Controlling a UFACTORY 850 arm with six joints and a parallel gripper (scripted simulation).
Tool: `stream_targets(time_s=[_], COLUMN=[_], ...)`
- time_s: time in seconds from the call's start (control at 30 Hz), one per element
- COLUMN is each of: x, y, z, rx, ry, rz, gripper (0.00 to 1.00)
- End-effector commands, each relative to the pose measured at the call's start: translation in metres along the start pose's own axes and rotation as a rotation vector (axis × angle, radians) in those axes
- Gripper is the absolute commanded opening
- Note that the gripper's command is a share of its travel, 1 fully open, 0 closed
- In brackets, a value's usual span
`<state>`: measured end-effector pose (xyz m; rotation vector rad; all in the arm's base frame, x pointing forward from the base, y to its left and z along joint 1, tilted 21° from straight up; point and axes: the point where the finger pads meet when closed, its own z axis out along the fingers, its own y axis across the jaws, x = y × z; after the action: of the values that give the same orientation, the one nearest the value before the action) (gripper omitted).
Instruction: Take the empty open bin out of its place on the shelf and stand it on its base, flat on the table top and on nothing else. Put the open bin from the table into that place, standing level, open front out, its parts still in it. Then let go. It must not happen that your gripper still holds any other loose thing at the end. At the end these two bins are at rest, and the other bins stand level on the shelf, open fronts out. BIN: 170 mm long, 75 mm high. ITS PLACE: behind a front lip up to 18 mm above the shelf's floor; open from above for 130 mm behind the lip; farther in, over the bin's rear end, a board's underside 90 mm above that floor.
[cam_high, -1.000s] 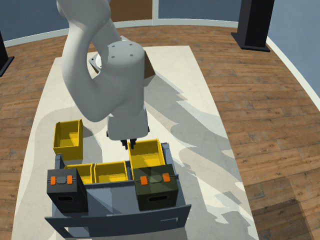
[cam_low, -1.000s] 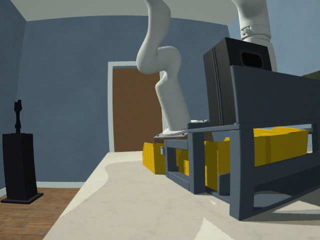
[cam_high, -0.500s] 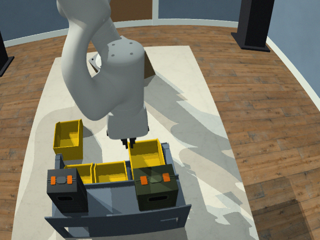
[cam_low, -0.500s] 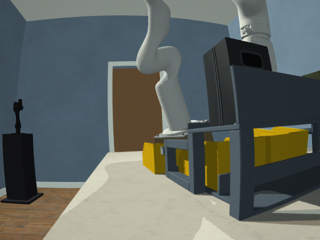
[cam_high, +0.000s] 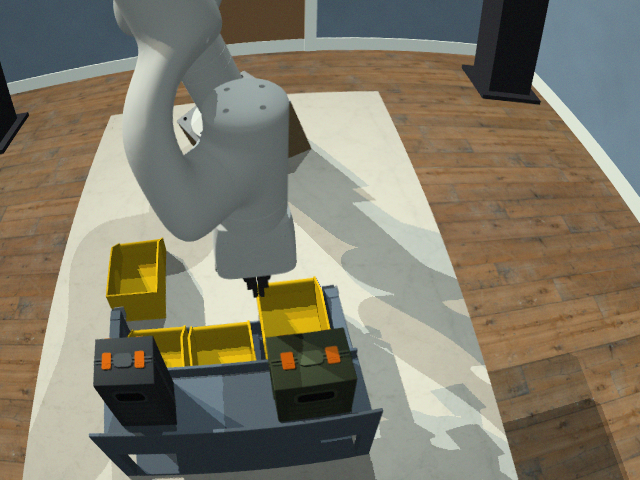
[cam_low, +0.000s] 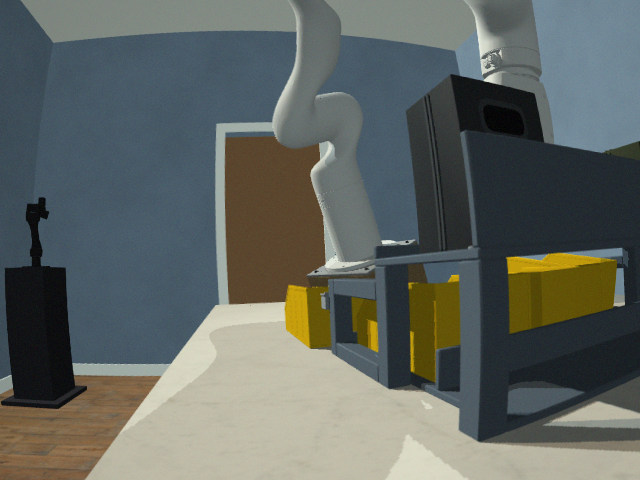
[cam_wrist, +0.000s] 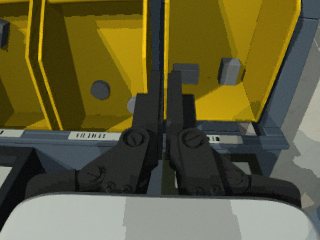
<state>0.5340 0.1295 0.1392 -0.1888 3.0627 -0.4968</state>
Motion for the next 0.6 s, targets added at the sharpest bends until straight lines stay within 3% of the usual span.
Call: stream_targets(time_s=[0.0, 0.33, 0.57], x=[-0.0007, 0.0000, 0.0077], y=[0.0001, 0.0004, 0.0033], z=[-0.0009, -0.0005, 0.0027], rx=[0.000, 0.001, 0.011], ry=[-0.002, -0.003, -0.019], rz=[0.000, 0.013, 0.136], gripper=[0.00, 0.00, 0.00])
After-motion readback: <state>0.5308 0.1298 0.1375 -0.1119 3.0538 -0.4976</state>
